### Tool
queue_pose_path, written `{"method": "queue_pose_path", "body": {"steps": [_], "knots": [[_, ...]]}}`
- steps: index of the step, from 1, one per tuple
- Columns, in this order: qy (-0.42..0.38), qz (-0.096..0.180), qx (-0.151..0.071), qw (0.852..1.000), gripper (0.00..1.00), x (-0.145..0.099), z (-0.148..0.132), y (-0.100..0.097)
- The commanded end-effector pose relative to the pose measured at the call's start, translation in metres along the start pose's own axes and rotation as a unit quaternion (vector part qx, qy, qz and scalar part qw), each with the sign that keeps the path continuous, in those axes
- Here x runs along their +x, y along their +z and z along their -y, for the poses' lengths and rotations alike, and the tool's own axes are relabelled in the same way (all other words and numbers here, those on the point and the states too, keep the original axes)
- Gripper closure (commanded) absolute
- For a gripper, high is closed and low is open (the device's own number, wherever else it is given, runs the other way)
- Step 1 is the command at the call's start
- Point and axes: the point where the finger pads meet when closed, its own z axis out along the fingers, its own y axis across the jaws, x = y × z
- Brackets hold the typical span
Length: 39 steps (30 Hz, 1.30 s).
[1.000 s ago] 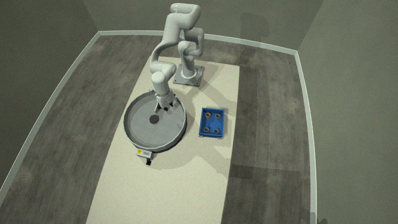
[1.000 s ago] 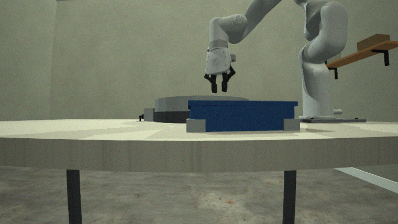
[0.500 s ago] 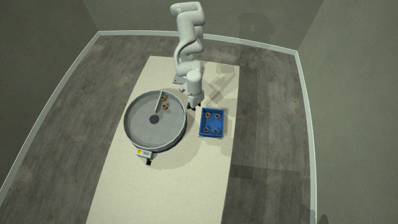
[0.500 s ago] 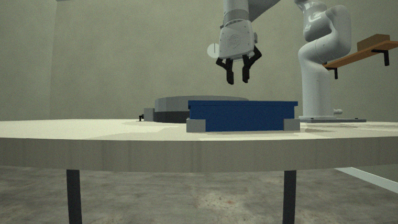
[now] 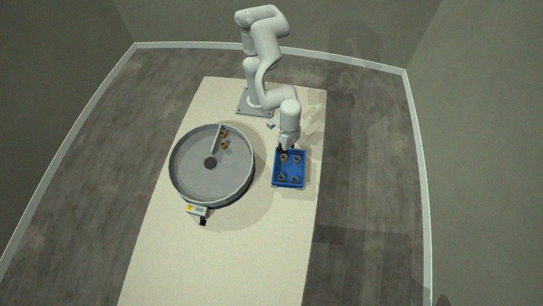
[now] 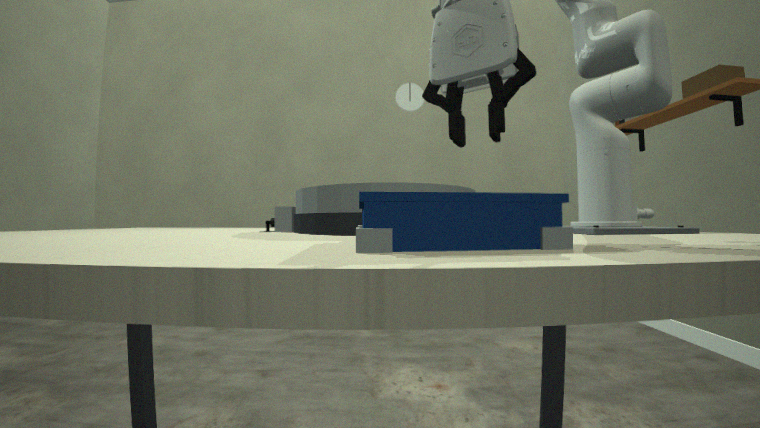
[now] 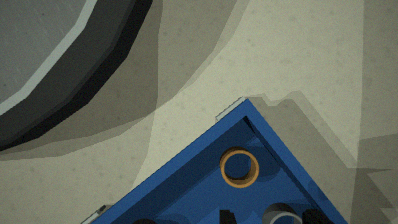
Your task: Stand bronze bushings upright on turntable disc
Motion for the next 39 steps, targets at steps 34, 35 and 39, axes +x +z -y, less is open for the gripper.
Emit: {"method": "queue_pose_path", "body": {"steps": [34,35,39], "knots": [[0.058,0.002,0.001,0.998,0.59,-0.006,0.0,-0.001],[0.078,0.002,0.001,0.997,0.59,-0.004,0.001,-0.001],[0.154,0.003,0.001,0.988,0.59,0.002,0.006,-0.001]]}}
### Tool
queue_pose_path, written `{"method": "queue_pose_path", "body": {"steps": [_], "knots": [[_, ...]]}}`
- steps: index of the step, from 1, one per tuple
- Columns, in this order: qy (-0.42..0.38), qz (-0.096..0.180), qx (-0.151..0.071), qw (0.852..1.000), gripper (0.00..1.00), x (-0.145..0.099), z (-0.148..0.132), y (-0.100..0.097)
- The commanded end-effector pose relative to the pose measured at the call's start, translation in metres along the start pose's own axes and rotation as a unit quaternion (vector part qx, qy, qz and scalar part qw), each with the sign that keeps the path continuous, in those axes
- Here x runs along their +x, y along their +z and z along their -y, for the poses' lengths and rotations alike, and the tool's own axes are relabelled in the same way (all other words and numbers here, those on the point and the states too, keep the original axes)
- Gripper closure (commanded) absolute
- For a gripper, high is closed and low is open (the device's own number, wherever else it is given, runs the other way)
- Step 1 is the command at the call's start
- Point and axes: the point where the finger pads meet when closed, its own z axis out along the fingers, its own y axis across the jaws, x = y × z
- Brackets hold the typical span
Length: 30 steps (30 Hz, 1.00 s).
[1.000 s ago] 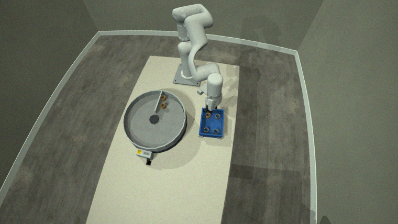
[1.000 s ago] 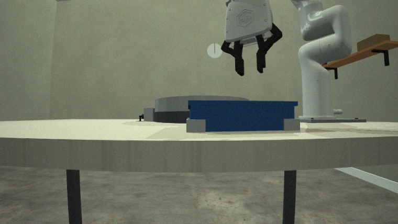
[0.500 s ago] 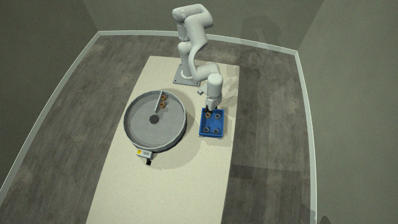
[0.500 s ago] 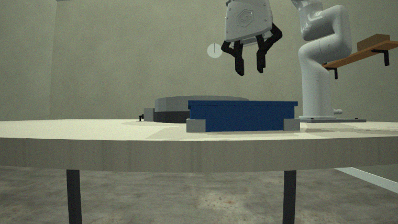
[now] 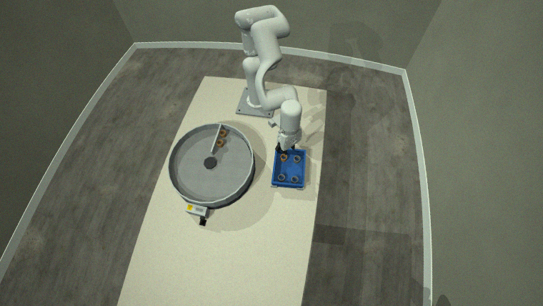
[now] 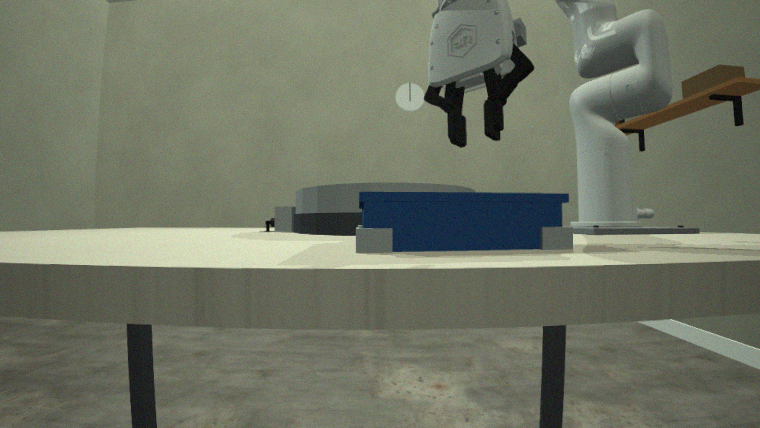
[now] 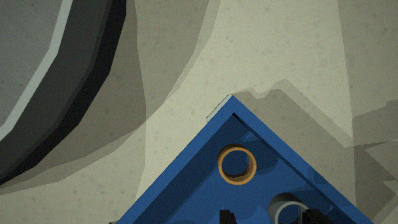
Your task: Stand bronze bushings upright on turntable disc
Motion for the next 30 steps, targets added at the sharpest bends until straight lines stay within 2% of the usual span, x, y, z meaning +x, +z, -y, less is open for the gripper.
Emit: {"method": "queue_pose_path", "body": {"steps": [1,5,30], "knots": [[0.091,0.003,0.0,0.996,0.59,0.0055,0.0064,-0.0014],[0.116,0.003,0.0,0.993,0.59,0.0074,0.0082,-0.0015],[0.117,0.003,0.0,0.993,0.59,0.0074,0.0082,-0.0015]]}}
